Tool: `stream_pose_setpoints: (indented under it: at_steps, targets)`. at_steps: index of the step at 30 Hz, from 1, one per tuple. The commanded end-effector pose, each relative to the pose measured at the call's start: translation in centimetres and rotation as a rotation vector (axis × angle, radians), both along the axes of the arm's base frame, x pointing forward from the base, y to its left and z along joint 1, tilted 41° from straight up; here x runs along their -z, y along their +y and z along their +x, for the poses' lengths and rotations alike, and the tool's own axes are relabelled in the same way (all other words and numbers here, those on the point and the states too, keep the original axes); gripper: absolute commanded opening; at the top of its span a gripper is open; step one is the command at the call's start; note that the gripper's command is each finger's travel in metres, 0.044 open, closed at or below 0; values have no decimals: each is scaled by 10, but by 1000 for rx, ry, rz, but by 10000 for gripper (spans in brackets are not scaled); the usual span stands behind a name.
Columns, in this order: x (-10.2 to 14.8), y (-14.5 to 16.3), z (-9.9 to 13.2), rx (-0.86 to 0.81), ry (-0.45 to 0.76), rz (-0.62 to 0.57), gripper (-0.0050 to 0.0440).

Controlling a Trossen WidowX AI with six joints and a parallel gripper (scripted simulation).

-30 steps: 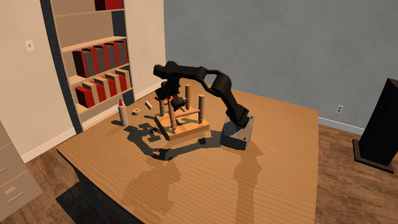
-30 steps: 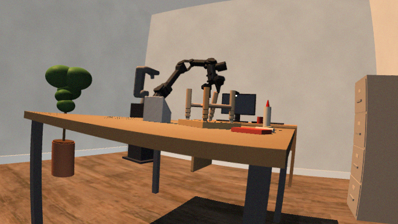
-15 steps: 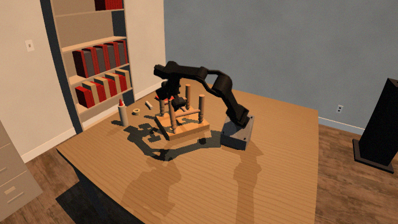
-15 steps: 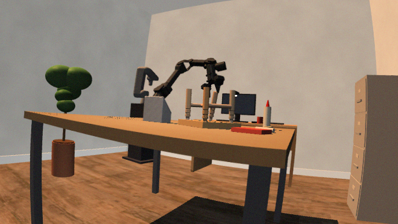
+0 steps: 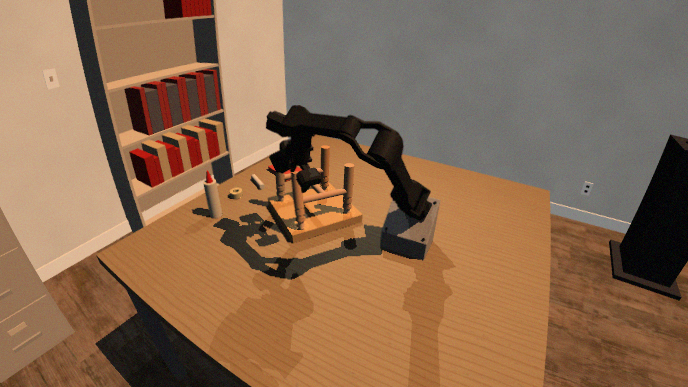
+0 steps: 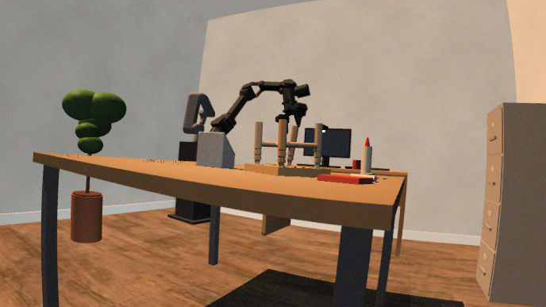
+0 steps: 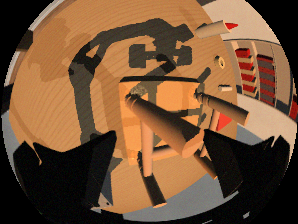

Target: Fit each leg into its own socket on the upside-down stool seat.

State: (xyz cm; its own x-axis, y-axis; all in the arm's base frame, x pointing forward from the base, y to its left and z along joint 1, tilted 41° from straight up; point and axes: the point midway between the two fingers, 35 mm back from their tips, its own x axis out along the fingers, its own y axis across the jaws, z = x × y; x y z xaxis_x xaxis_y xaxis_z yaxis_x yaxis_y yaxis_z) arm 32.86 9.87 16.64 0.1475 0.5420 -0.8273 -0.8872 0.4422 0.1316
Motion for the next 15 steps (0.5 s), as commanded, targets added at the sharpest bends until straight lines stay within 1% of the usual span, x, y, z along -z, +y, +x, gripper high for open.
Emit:
stream_pose_setpoints:
  at_steps: [1, 15]
  targets:
    - [1, 7, -8, -16, 19, 15, 440]
    - [-1, 8, -11, -16, 19, 15, 440]
